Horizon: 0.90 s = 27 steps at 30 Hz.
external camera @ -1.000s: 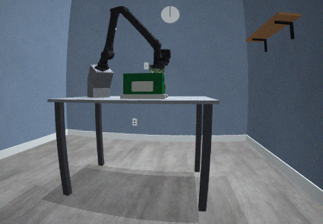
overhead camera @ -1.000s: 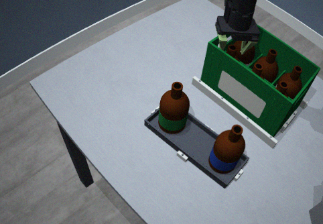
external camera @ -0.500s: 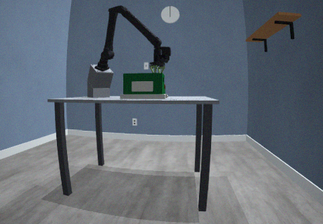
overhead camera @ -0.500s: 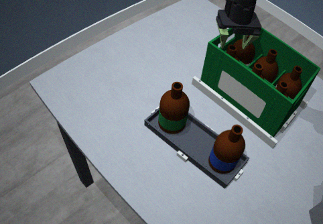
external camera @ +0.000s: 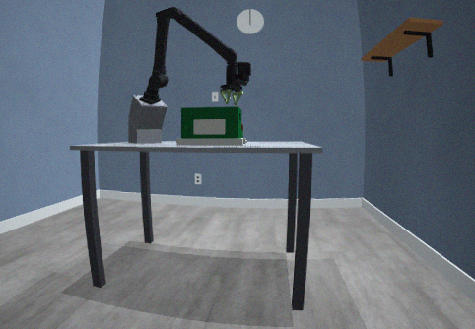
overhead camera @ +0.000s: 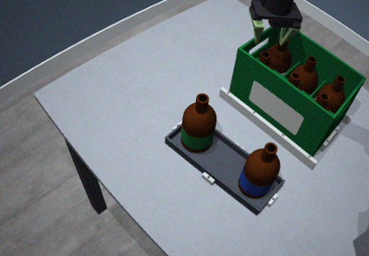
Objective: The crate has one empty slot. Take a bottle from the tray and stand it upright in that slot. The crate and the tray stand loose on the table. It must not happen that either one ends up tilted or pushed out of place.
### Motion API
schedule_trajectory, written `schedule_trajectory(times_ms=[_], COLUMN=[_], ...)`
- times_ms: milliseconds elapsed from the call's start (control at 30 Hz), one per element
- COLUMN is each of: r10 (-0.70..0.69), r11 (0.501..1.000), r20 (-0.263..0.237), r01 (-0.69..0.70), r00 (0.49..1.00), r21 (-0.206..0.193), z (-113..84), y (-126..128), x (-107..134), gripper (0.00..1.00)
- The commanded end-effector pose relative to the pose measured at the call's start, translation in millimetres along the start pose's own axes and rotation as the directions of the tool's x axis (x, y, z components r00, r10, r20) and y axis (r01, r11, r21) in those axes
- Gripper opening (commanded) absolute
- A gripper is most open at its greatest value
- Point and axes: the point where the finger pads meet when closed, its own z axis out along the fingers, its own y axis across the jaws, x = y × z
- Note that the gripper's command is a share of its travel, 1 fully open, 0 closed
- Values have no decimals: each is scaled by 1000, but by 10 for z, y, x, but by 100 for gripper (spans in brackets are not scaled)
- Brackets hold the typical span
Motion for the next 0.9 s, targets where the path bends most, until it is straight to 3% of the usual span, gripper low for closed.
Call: schedule_trajectory(times_ms=[0,700,733,867], r10=[26,29,29,29], r11=[999,999,999,999], r20=[53,51,51,51], r01=[-24,-27,-26,-26], r00=[998,998,998,998], r21=[-48,-45,-45,-45], z=[-361,-499,-499,-499], y=[127,98,98,98], x=[-207,-195,-195,-195], gripper=[61,61,0,0])
